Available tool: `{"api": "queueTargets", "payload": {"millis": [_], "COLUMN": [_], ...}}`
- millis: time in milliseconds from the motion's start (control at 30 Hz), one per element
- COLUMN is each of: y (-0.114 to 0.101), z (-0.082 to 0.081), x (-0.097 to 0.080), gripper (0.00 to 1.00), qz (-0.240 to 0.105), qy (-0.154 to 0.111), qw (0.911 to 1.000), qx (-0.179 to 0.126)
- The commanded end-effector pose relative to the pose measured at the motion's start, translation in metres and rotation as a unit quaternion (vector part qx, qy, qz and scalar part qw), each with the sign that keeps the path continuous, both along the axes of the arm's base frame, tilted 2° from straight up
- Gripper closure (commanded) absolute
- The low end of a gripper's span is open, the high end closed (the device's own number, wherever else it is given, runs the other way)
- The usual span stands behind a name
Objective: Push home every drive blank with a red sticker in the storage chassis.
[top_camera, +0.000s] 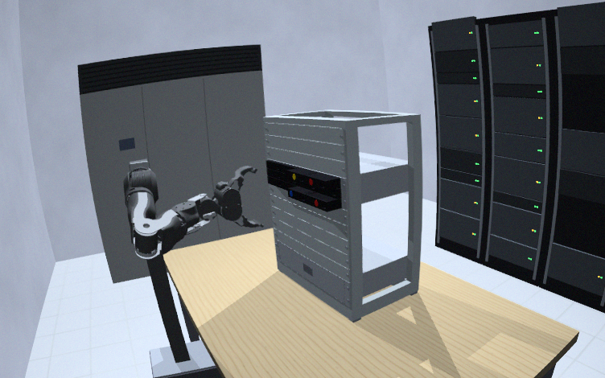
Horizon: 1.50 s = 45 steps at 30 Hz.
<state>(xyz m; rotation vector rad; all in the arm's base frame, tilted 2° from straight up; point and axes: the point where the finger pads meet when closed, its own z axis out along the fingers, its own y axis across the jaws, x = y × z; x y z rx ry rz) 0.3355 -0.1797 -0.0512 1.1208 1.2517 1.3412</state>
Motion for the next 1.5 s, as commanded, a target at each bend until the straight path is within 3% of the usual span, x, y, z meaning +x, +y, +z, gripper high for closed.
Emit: {"api": "queueTargets", "payload": {"millis": [0,267,1167,1467], "y": [0.0,0.008,0.054,0.06], "z": [-0.002,-0.001,0.018,0.021], "x": [0.002,0.014,0.082,0.092], "gripper": [0.0,0.0,0.0,0.0], "qz": [-0.004,-0.004,-0.003,-0.003], "qy": [0.006,0.011,0.01,0.01], "qw": [1.0,0.9999,0.9999,0.9999], "qx": [-0.002,-0.002,-0.002,-0.002]}}
